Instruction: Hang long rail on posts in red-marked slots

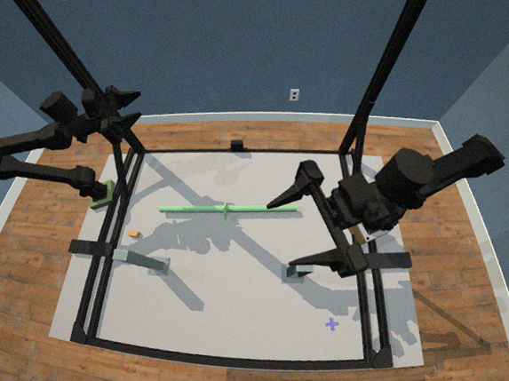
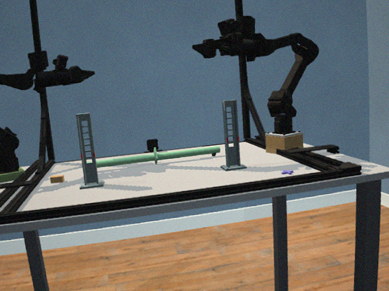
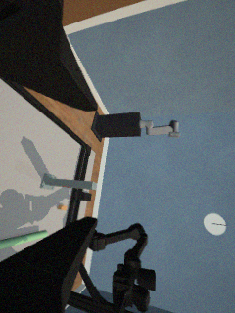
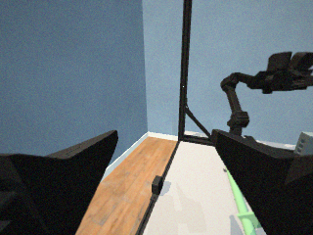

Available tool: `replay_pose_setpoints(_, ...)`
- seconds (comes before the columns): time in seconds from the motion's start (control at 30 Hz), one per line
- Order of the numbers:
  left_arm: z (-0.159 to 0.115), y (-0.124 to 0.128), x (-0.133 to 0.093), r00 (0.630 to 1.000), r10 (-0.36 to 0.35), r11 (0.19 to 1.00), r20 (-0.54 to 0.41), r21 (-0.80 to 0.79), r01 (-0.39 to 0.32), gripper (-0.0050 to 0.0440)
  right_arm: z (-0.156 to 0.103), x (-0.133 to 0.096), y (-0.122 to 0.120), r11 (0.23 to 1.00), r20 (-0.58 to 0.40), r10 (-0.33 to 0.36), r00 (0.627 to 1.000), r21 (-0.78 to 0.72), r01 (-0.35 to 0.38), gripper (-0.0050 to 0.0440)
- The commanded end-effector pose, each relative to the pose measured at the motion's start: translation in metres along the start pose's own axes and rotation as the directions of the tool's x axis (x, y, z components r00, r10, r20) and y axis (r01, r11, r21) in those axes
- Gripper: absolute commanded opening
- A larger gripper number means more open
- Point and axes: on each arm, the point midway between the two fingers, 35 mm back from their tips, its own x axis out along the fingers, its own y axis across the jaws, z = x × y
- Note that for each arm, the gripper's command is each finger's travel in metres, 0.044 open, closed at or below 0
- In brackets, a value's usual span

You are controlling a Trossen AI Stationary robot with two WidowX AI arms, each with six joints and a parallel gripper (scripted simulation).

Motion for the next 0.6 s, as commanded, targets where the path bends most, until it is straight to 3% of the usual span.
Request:
replay_pose_setpoints(0.0, 0.0000, 0.0000, 0.0000, 1.000, 0.000, 1.000, 0.000, 0.000, 0.000, 0.0440, 0.0000, 0.0000, 0.0000, 1.000, 0.000, 0.000, 1.000, 0.000, 0.000, 0.0440)
replay_pose_setpoints(0.57, -0.0020, -0.0013, 0.0014, 1.000, -0.004, 1.000, -0.011, -0.002, 0.004, 0.0440, -0.0015, 0.0016, -0.0011, 1.000, -0.011, -0.004, 1.000, -0.001, 0.004, 0.0440)
